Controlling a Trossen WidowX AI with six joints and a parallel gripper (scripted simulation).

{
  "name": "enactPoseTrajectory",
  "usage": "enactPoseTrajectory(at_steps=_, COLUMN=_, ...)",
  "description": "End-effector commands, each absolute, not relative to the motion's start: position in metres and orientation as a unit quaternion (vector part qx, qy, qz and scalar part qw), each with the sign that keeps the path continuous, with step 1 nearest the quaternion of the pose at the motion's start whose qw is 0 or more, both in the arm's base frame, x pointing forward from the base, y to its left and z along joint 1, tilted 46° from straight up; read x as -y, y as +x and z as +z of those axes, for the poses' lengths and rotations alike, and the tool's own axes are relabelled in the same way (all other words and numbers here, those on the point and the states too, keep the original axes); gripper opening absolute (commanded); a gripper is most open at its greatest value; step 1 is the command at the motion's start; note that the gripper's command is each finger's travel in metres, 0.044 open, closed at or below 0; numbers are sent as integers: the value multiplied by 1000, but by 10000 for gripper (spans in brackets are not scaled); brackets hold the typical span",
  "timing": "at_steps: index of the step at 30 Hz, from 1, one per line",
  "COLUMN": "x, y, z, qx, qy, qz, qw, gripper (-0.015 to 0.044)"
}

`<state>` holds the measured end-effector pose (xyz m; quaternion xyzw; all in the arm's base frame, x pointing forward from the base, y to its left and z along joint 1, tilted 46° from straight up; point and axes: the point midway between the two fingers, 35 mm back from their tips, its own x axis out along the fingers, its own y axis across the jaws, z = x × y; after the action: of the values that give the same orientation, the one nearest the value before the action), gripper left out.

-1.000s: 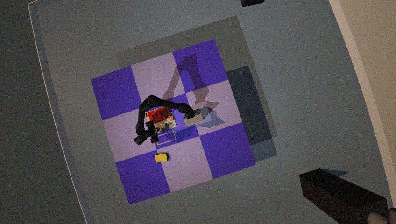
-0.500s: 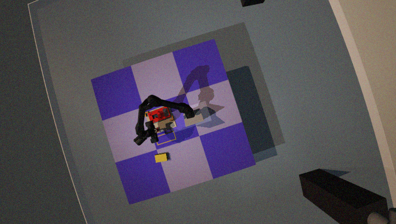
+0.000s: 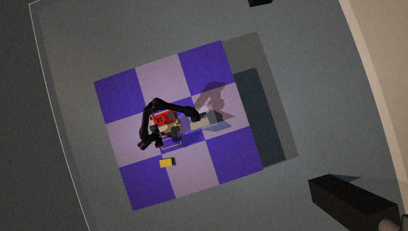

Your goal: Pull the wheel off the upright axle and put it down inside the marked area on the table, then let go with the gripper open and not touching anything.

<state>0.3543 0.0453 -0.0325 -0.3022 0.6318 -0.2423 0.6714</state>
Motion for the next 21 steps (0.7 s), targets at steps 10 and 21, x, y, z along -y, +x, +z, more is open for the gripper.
enactPoseTrajectory(at_steps=10, x=-51, y=354, z=-28, qx=-629, qy=-302, qz=-241, qw=675, gripper=0)
enactPoseTrajectory(at_steps=21, x=-54, y=354, z=-25, qx=-629, qy=-303, qz=-241, qw=675, gripper=0)
